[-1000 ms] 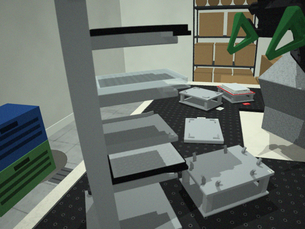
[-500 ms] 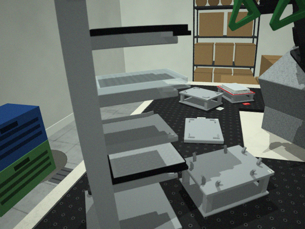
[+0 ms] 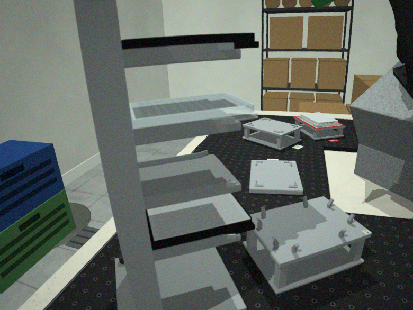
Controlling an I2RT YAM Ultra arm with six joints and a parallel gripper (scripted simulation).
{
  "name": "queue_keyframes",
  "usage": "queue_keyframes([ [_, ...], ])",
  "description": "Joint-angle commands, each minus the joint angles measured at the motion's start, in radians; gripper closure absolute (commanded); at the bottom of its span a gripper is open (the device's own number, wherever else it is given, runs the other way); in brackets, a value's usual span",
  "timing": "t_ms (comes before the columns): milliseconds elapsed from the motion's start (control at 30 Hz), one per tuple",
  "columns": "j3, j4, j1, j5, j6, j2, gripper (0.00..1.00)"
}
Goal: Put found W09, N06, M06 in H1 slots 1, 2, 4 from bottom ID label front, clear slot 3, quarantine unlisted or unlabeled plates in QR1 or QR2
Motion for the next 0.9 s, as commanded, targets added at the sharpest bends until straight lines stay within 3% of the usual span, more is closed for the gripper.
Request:
queue_keyframes([
  [0, 0.044, -0.071, 0.016, 0.038, 0.027, 0.015, 0.0],
  [867, 0.048, -0.08, 0.014, 0.041, 0.035, 0.0, 0.0],
])
